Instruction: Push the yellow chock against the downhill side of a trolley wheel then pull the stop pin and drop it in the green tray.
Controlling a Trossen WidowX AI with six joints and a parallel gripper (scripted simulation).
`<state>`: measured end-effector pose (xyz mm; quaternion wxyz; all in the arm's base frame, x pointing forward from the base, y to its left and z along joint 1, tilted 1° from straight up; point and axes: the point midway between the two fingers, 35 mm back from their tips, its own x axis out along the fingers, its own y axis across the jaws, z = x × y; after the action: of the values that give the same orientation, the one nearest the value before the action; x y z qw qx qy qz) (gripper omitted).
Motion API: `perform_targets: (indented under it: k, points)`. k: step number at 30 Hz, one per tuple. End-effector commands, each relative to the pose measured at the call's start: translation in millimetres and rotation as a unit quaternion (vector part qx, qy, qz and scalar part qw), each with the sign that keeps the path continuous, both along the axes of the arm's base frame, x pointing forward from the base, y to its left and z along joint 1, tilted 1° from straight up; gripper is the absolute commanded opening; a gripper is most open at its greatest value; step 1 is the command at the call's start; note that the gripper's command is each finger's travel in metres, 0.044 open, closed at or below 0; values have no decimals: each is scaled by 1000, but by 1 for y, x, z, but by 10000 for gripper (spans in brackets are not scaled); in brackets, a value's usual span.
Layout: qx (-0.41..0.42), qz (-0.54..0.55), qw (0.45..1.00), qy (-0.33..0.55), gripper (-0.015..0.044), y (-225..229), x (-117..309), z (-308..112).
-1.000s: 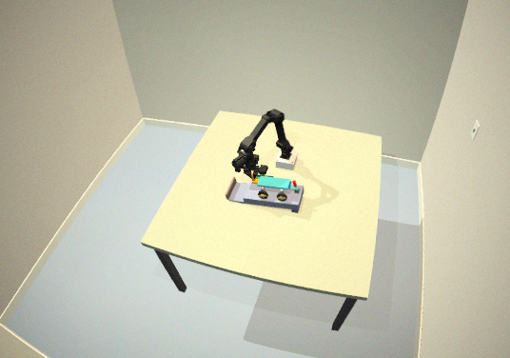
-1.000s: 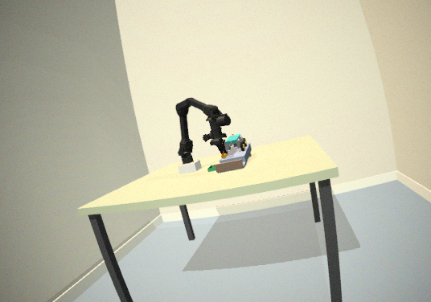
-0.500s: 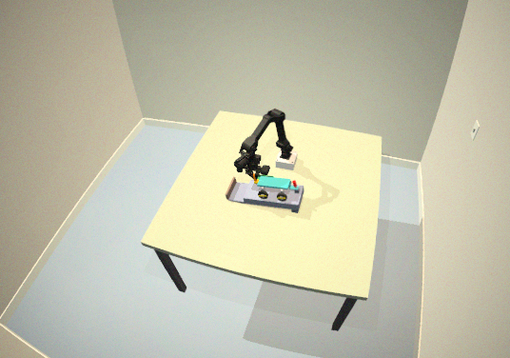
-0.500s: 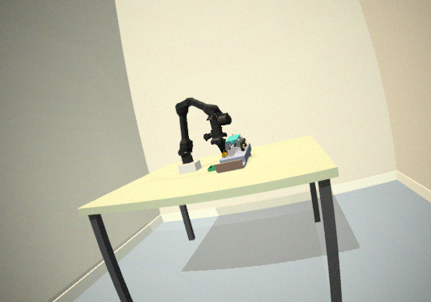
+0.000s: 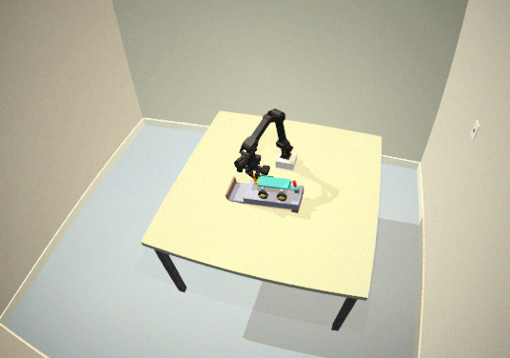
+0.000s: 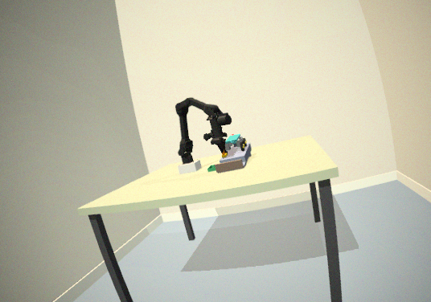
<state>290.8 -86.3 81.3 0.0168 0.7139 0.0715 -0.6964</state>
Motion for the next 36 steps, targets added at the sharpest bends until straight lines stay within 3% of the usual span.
perform_targets:
  k: [1, 3, 23, 27, 31, 36]
  points:
    - [0, 1, 1000, 0, 157, 0, 0, 0]
    - [0, 1, 1000, 0, 190, 0, 0, 0]
    - [4, 0, 1000, 1, 190, -6, -1, 59]
    - [3, -3, 1000, 4, 295, -5, -2, 50]
    - [1, 22, 1000, -18, 190, -12, -3, 60]
    - [12, 153, 987, -37, 190, 26, 11, 67]
